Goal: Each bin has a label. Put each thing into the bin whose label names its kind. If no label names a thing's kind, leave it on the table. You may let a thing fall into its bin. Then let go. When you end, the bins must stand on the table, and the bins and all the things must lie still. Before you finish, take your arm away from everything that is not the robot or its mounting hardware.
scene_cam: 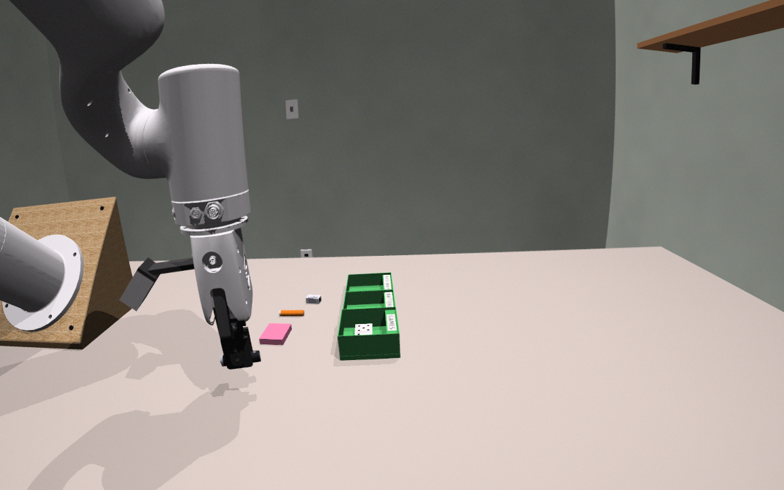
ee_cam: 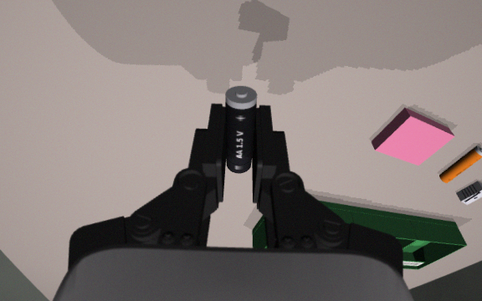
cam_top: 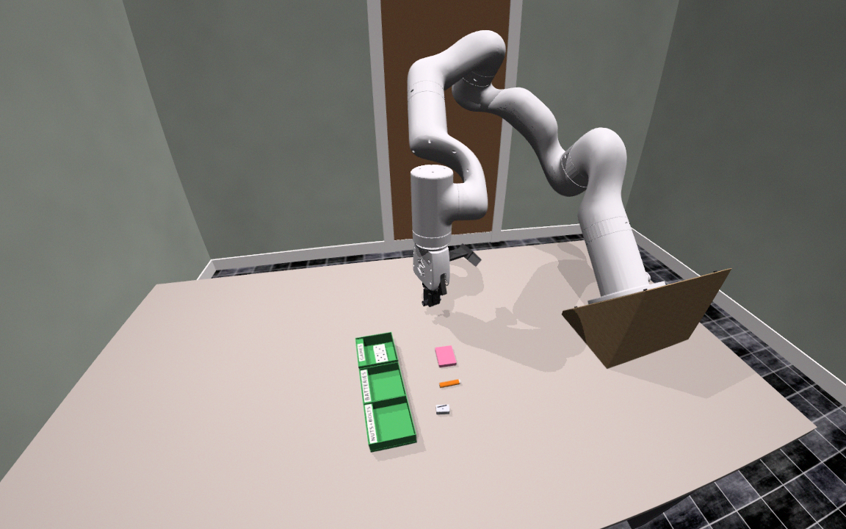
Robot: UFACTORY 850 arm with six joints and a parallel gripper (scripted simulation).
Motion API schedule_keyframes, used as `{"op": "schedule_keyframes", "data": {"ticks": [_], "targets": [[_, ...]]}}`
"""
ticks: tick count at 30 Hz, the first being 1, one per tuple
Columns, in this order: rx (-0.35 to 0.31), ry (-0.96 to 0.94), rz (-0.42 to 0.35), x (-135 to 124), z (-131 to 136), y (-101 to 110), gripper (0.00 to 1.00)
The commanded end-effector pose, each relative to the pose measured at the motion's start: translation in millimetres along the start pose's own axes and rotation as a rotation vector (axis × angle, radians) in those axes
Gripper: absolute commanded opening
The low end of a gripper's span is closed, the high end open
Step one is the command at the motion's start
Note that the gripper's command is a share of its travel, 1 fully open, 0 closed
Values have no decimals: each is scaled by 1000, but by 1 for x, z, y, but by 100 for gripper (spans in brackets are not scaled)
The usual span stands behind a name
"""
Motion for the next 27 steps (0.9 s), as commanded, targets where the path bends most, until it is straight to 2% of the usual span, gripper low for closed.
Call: {"op": "schedule_keyframes", "data": {"ticks": [1,16,27], "targets": [[0,0,-1,0,0,14,0],[0,0,-1,0,0,16,0],[0,0,-1,-38,39,17,0]]}}
Point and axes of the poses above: the point where the finger pads meet when closed, its own y axis back along the fingers, its own z axis across the jaws, x = y × z, the point moved 7 cm from there along y, back along the fingers, and after that the axes turned 7 degrees about -y, right-handed, at the moved point
